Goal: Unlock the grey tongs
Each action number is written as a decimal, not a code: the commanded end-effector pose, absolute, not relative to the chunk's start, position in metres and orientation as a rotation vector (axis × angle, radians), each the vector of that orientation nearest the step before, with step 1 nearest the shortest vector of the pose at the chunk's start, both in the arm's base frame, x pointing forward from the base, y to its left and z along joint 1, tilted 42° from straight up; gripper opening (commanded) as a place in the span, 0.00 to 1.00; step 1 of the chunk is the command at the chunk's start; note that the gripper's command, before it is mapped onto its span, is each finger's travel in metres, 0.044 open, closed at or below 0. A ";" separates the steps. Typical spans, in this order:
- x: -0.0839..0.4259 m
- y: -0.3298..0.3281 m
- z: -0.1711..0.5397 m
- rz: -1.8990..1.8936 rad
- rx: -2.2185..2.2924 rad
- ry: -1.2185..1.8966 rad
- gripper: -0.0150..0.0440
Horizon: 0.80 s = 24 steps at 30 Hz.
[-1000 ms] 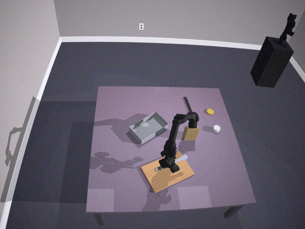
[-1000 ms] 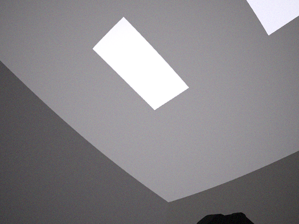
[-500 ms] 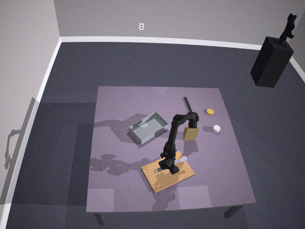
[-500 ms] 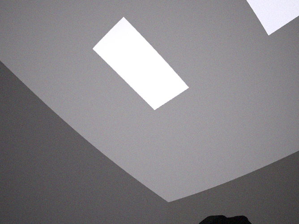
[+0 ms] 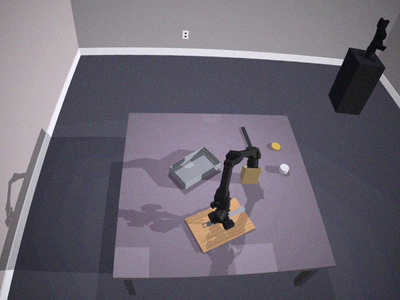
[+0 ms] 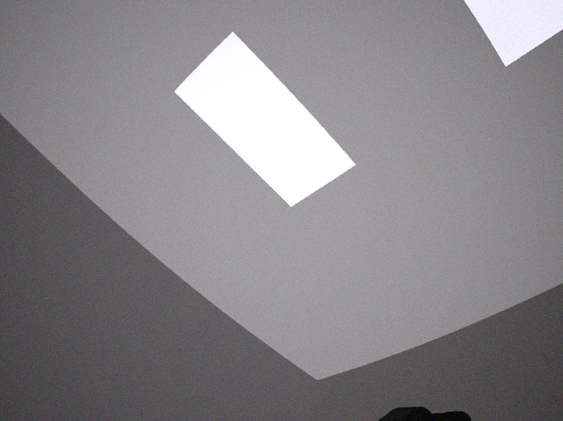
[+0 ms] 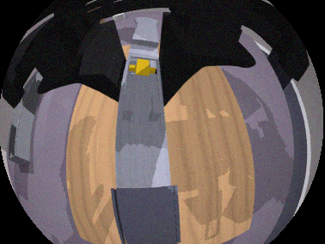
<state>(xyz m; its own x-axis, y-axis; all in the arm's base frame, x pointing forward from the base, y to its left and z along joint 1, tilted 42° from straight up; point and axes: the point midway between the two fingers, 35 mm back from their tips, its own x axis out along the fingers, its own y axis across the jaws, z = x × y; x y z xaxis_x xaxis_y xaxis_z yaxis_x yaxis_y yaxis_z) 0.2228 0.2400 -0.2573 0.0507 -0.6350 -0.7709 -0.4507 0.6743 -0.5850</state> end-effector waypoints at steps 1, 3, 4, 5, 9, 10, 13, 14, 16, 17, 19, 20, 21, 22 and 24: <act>0.223 0.239 -0.259 -0.171 -0.921 1.578 0.00; 0.223 0.240 -0.258 -0.175 -0.917 1.583 0.04; 0.223 0.240 -0.258 -0.175 -0.917 1.583 0.09; 0.223 0.240 -0.258 -0.175 -0.917 1.583 0.13; 0.223 0.240 -0.258 -0.175 -0.917 1.583 0.31; 0.223 0.240 -0.258 -0.175 -0.917 1.583 0.36; 0.223 0.240 -0.258 -0.175 -0.917 1.583 0.49; 0.223 0.240 -0.258 -0.175 -0.917 1.583 0.53; 0.223 0.240 -0.258 -0.175 -0.917 1.583 0.62; 0.223 0.240 -0.258 -0.175 -0.917 1.583 0.67; 0.223 0.240 -0.258 -0.175 -0.917 1.583 0.76; 0.223 0.240 -0.258 -0.175 -0.917 1.583 0.80; 0.223 0.240 -0.258 -0.175 -0.917 1.583 0.85; 0.223 0.240 -0.258 -0.175 -0.917 1.583 0.89; 0.223 0.240 -0.258 -0.175 -0.917 1.583 0.98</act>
<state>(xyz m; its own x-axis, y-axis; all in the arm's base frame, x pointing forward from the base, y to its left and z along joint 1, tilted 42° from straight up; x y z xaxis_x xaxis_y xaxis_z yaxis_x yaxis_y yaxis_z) 0.2226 0.2394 -0.2581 0.0511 -0.6347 -0.7711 -0.4512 0.6741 -0.5848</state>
